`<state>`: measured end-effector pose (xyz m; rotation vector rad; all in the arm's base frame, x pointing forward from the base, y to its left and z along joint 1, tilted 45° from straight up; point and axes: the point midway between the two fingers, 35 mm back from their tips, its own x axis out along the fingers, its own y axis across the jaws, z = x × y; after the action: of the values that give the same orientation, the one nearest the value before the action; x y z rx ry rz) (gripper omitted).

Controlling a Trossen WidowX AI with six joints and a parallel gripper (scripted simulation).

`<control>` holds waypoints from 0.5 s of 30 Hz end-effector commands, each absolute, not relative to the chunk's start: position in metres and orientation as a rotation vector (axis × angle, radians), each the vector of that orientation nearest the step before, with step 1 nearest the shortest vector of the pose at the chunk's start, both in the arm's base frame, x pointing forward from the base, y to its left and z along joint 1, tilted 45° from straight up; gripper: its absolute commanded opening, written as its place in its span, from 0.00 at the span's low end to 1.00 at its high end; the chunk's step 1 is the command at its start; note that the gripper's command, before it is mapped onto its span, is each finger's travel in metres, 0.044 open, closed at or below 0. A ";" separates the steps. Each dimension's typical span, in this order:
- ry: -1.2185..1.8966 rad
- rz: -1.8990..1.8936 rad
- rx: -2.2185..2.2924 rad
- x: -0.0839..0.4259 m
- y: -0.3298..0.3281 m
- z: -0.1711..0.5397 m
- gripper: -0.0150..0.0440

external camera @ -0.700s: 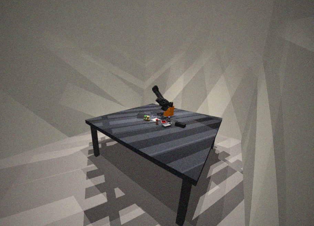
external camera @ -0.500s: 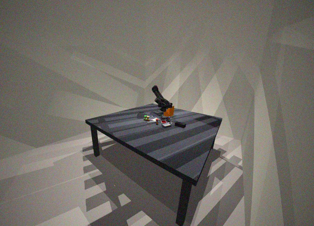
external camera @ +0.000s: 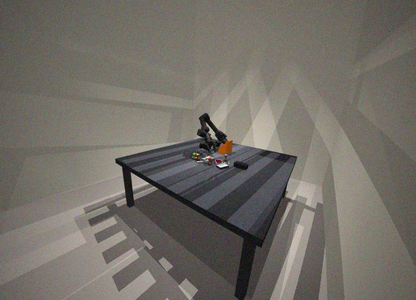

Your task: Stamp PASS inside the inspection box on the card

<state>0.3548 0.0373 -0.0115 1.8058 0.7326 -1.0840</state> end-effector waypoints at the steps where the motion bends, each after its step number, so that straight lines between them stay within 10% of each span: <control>1: 0.571 -1.315 1.580 0.371 -0.006 0.008 0.63; 15: 0.293 -1.647 0.946 0.376 -0.091 0.111 0.63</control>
<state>0.3778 -0.0639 0.0736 1.1621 0.3599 -1.5720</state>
